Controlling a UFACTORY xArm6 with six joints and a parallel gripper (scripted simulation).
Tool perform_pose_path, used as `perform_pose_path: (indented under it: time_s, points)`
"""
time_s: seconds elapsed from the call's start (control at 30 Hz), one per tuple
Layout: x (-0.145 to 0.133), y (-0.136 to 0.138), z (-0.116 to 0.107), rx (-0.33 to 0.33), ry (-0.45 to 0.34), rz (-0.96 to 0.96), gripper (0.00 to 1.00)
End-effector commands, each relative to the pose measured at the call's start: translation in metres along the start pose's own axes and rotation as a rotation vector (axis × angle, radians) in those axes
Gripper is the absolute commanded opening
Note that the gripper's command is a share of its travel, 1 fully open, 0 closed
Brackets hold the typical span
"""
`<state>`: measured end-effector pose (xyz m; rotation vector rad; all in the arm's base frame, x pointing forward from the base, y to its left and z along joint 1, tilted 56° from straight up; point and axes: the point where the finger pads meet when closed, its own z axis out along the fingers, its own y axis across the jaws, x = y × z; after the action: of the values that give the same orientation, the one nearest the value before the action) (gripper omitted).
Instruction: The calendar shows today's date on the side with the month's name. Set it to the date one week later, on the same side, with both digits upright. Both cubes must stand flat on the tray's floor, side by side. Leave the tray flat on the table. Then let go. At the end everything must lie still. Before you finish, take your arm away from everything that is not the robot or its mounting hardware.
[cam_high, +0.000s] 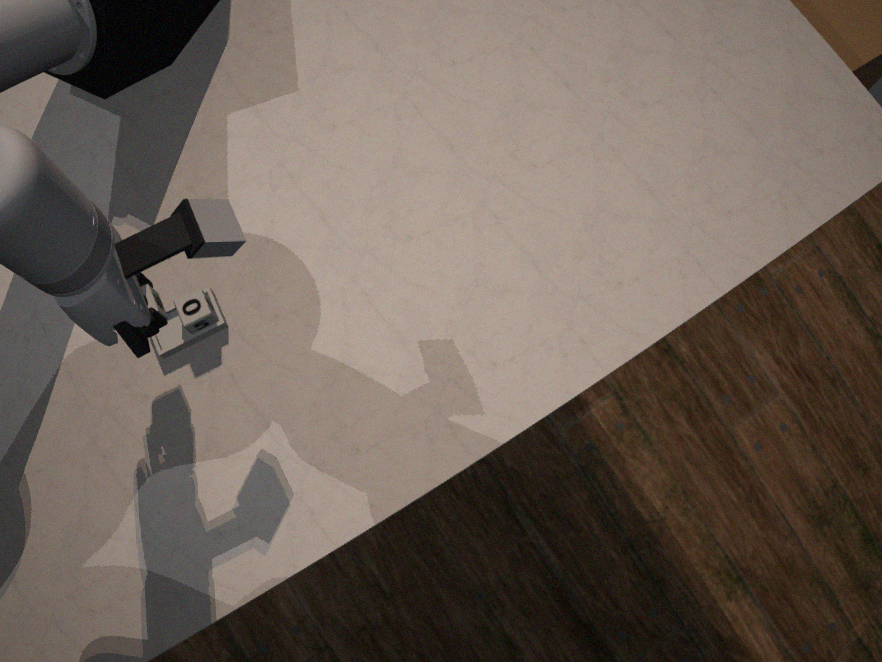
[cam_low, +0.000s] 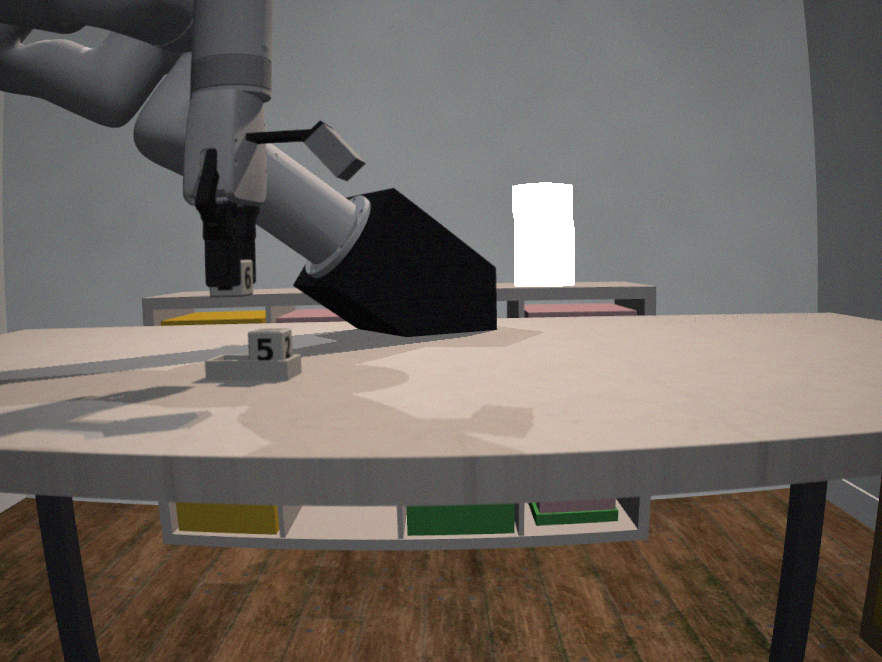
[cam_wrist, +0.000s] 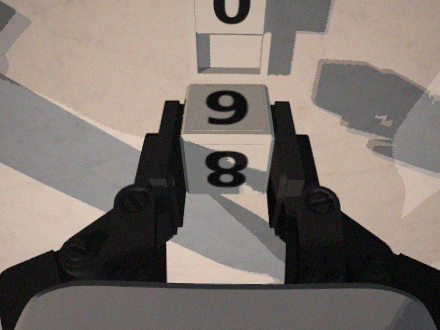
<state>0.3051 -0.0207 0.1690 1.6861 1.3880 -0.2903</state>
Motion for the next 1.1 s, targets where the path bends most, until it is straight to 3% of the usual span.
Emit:
perform_pose_path:
  time_s: [0.0,0.33,1.07]
  points:
    - [0.001,0.002,0.012,-0.002,0.002,0.002,0.29]
    - [0.001,0.002,0.025,-0.002,0.002,0.002,0.29]
    - [0.001,0.002,0.025,-0.002,0.002,0.002,0.29]
